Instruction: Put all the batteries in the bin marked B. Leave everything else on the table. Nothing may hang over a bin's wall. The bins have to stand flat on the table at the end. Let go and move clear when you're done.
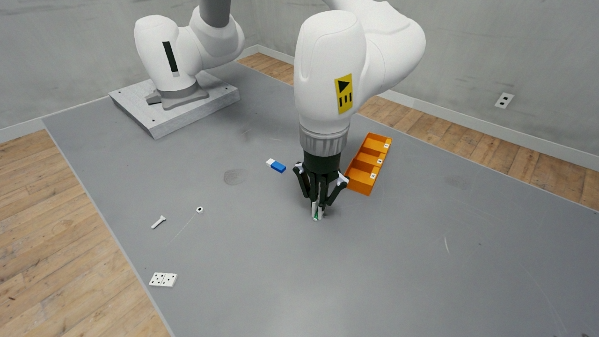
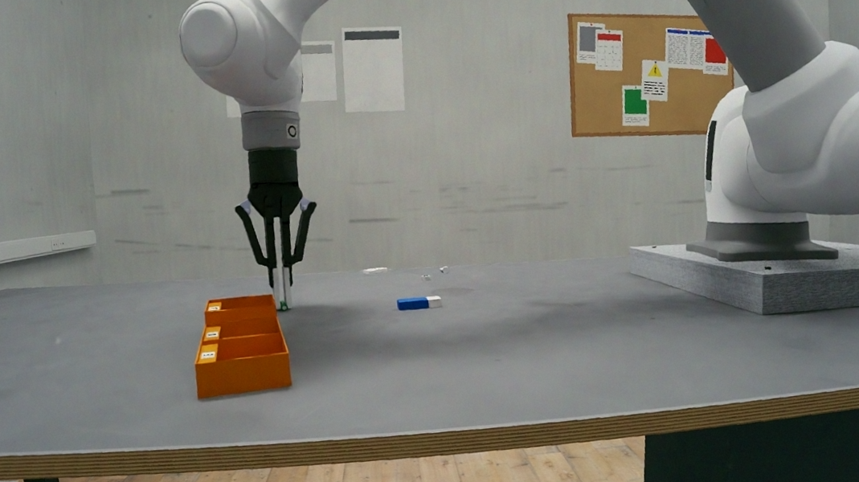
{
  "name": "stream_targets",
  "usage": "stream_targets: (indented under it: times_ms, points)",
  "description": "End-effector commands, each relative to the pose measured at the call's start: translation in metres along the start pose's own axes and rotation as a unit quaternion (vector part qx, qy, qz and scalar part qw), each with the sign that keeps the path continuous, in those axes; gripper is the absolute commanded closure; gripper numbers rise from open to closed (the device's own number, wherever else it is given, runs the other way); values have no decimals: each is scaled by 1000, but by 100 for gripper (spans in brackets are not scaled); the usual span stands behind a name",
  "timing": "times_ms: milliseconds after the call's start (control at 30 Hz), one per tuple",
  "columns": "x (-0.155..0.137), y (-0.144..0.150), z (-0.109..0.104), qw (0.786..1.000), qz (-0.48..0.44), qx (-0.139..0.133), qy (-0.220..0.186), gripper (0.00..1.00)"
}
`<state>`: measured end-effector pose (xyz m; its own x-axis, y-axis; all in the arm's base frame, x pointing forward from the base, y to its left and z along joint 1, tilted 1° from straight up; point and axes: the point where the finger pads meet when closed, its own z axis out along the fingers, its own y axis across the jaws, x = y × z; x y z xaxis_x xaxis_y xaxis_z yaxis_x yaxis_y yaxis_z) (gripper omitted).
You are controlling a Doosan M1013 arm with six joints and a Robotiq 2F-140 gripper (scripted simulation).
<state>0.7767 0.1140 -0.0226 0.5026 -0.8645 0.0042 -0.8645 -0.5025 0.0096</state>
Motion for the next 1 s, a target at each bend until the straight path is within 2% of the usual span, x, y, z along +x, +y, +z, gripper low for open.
stream_targets:
  times_ms: [0, 367, 500, 967]
  points:
    - [0, -1, -1, 1000, 0, 1, 0, 88]
    - [0, -1, -1, 1000, 0, 1, 0, 88]
    - [0, 0, -8, 1000, 0, 1, 0, 88]
    - [0, 0, -54, 1000, 0, 1, 0, 88]
